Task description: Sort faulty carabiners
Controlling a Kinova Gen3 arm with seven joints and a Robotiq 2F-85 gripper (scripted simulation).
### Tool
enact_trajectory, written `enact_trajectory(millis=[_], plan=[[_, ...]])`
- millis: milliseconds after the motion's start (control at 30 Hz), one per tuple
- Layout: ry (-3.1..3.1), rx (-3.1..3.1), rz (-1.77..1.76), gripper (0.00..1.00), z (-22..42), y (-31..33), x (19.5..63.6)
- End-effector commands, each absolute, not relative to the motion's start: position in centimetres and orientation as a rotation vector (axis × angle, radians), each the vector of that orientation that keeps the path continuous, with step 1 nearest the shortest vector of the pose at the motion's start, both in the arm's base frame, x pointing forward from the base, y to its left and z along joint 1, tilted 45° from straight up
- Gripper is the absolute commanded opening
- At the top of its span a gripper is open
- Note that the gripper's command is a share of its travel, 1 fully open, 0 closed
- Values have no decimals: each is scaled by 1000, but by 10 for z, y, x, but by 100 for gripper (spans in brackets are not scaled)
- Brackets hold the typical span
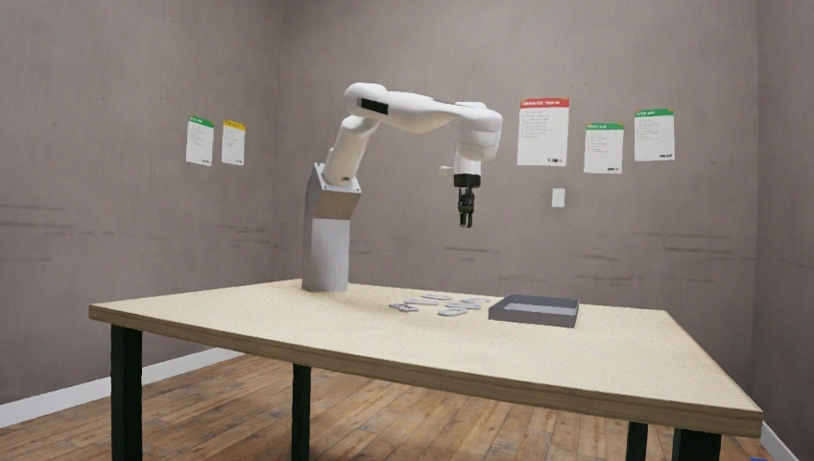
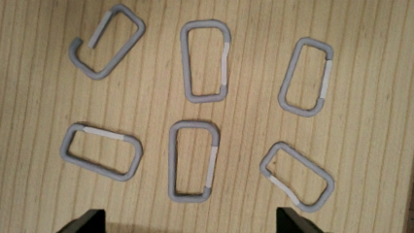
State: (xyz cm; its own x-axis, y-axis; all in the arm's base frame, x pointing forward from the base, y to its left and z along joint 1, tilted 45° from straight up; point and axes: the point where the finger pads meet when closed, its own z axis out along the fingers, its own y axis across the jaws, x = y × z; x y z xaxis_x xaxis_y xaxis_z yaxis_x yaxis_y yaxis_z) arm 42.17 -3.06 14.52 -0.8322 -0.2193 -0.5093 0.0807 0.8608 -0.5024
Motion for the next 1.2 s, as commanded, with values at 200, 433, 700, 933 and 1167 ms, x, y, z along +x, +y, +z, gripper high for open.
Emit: enact_trajectory(millis=[200, 433, 700, 933, 1167], plan=[[2467, -94, -697, 100, 102, -60, 456], [2467, -94, -697, 100, 102, -60, 456], [2468, -74, -693, 100, 71, -81, 482], [2468, -74, -693, 100, 71, -81, 482], [2468, -74, -693, 100, 71, -81, 482]])
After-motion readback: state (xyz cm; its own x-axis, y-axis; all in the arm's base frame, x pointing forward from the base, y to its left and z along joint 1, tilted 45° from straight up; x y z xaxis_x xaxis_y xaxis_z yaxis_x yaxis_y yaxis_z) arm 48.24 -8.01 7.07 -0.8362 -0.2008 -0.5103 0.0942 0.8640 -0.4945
